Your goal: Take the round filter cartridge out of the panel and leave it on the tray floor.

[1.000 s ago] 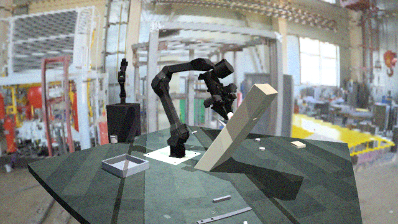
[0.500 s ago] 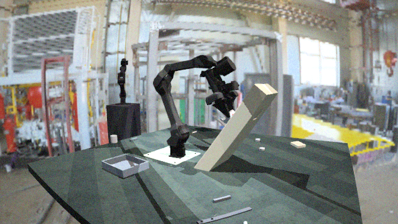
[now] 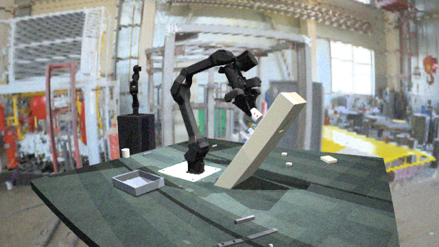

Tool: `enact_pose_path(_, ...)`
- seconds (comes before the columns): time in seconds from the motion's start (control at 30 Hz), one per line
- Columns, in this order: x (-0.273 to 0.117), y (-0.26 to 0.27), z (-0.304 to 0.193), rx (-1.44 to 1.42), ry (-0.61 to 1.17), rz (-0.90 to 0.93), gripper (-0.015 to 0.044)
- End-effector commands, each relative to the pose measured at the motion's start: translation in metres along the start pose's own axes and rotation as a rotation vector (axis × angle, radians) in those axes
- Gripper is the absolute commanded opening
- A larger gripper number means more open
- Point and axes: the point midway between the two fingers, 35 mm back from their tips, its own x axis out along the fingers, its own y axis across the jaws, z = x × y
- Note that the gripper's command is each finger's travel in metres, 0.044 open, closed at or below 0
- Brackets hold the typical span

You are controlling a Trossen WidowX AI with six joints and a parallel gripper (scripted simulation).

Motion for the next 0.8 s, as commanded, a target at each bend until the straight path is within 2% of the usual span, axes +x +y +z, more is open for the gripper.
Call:
enact_pose_path(0.0,-0.018,0.000,0.002,0.002,-0.007,-0.001,0.0000)
enact_pose_path(0.27,-0.048,0.000,0.000,0.002,-0.005,-0.001,0.0000)
enact_pose_path(0.77,-0.040,-0.035,0.003,-0.002,0.011,-0.004,0.0000)
